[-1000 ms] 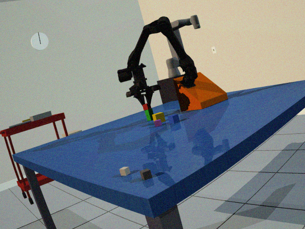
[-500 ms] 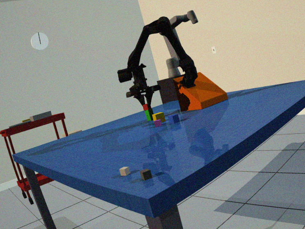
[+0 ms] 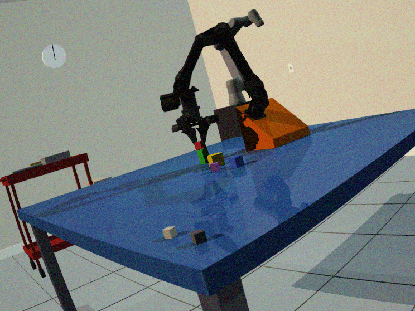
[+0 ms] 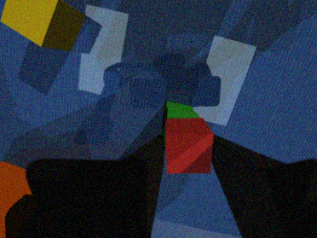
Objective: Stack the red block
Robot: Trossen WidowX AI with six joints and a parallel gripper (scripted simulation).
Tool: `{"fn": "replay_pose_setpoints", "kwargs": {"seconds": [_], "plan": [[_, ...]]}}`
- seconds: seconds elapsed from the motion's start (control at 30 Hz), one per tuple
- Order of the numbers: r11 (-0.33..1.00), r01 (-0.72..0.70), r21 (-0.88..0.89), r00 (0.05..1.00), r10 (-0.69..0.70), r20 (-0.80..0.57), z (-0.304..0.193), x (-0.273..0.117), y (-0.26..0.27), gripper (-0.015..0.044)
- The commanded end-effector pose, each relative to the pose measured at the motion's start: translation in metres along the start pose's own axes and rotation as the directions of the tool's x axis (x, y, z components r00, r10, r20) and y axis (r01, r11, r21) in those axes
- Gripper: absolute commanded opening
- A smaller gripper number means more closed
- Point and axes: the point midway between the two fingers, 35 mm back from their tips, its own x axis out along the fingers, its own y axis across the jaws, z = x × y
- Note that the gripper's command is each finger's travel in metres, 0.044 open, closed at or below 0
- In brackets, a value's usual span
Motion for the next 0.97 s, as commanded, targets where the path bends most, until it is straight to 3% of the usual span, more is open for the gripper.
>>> {"fn": "replay_pose_setpoints", "kwargs": {"seconds": [0.0,0.23,0.93], "plan": [[1.000,0.000,-0.001,1.000,0.000,0.000,0.0001,0.0003,-0.0001,0.0263],[1.000,0.000,-0.001,1.000,0.000,0.000,0.0001,0.0003,-0.0001,0.0440],[1.000,0.000,-0.001,1.000,0.000,0.000,0.0001,0.0003,-0.0001,0.0440]]}}
